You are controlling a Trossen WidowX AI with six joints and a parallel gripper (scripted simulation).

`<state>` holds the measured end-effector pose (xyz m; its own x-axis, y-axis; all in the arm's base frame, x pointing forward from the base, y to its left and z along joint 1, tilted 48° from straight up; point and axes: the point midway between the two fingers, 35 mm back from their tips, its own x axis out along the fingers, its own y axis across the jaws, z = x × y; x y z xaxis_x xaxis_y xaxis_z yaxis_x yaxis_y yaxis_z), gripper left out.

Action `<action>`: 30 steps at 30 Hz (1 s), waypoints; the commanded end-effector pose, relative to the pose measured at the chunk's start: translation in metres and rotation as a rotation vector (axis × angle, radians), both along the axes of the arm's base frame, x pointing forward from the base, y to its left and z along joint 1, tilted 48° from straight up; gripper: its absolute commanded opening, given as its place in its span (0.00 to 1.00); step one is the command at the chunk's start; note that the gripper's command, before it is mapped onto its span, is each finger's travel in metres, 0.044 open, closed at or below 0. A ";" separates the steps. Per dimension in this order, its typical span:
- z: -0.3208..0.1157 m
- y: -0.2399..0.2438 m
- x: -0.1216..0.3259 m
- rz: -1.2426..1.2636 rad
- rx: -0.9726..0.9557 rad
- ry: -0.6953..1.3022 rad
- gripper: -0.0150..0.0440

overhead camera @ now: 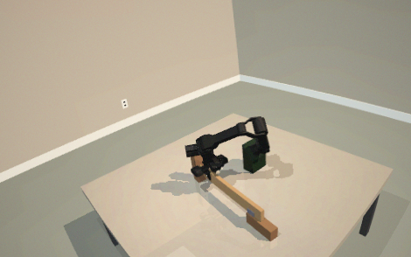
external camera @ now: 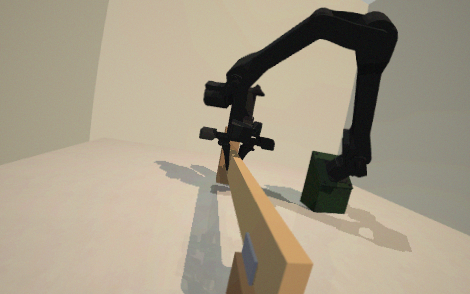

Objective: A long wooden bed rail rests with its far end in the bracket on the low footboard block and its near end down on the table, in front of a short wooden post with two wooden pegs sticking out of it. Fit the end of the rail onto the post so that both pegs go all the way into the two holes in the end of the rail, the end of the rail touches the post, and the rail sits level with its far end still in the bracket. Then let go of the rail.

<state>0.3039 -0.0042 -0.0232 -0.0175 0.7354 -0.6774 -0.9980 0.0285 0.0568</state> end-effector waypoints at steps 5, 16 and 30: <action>-0.002 -0.004 0.000 -0.007 -0.002 -0.003 0.25; -0.005 -0.006 0.000 -0.007 -0.002 -0.003 0.25; -0.007 -0.010 0.000 -0.007 -0.002 -0.003 0.25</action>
<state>0.3035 -0.0098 -0.0297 -0.0165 0.7366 -0.6762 -0.9980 0.0294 0.0564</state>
